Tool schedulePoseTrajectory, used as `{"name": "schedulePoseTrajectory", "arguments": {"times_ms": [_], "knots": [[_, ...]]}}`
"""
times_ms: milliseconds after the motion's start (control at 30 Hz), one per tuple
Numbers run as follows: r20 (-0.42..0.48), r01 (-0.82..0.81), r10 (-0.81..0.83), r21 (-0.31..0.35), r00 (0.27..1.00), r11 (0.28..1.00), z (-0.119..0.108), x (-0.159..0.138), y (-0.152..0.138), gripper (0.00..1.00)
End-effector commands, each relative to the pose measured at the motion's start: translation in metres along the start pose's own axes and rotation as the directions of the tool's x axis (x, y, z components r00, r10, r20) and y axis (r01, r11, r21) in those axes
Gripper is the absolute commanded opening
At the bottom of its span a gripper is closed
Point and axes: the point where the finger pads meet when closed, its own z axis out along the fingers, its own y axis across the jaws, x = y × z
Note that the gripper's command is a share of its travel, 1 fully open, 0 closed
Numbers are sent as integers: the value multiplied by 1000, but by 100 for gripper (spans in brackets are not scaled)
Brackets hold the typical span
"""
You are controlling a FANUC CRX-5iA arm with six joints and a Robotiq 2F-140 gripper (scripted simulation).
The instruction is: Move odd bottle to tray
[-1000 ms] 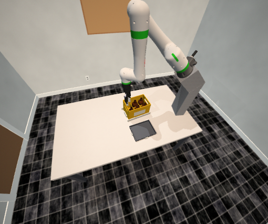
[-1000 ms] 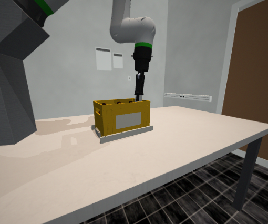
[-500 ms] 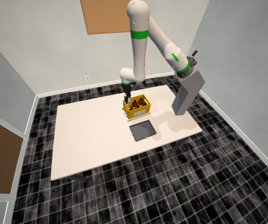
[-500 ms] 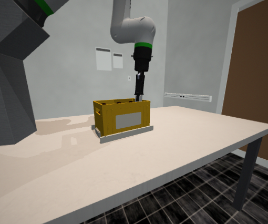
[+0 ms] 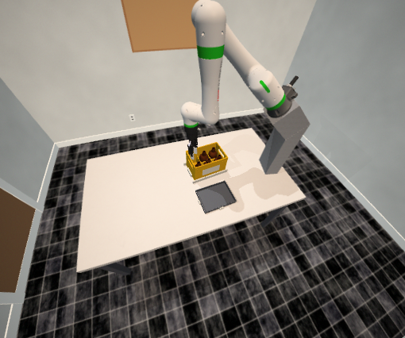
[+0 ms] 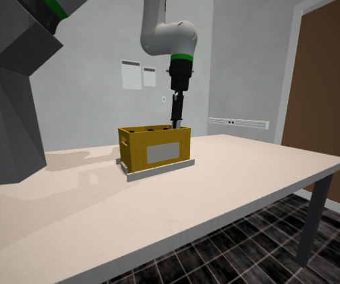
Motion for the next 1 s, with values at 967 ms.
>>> {"name": "schedulePoseTrajectory", "arguments": {"times_ms": [967], "knots": [[-82,0,0,-4,997,1000,0,0,0,10]]}}
